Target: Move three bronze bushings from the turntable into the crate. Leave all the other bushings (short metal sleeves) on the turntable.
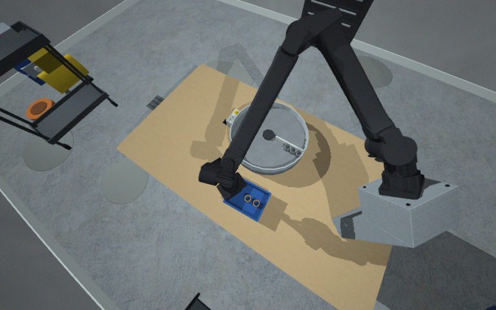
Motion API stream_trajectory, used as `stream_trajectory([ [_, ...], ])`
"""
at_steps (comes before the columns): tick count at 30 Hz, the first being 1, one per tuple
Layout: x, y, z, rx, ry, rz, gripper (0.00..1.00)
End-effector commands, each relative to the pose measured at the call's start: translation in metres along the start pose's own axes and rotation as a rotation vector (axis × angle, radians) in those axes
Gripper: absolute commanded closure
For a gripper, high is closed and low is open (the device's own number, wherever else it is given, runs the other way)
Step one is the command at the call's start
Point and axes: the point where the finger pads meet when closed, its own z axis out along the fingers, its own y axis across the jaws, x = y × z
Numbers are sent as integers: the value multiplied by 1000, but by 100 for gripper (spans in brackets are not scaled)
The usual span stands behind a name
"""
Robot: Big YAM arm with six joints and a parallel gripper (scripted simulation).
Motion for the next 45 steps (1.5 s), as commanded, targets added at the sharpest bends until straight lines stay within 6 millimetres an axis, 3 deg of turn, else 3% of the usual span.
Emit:
stream_trajectory([
  [1,8,16,-9,-21,-6,-7,100],
  [45,7,19,-10,-21,-7,-6,100],
])
